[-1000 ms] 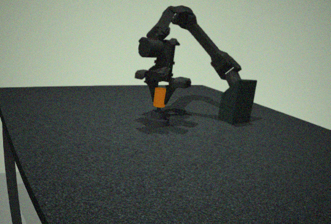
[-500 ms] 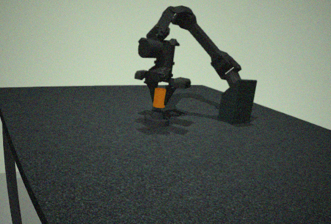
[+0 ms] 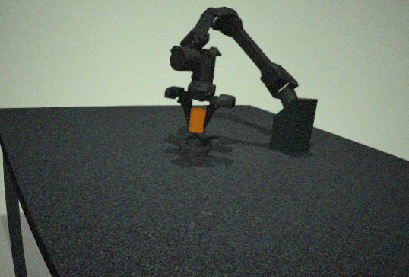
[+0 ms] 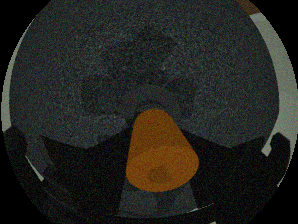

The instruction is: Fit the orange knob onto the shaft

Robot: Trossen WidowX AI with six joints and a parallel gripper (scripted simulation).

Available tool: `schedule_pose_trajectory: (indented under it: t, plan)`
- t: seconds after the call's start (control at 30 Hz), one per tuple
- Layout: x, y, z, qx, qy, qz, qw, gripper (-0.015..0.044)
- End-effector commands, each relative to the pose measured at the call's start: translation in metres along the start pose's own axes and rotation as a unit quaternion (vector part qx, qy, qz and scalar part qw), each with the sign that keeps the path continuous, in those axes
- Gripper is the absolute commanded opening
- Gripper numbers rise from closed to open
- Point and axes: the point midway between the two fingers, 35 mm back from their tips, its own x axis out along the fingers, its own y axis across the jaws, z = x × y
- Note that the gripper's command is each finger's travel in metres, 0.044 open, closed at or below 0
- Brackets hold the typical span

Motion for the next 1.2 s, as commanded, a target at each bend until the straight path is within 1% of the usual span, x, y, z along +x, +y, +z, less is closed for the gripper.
schedule_pose_trajectory:
  t: [0.0, 1.17]
  plan:
    - [0.0012, 0.0, 0.0008, -0.005, -0.002, -0.003, 1.0, 0.0]
    - [0.0038, 0.0005, -0.0008, -0.012, -0.001, -0.003, 1.0, 0.0]
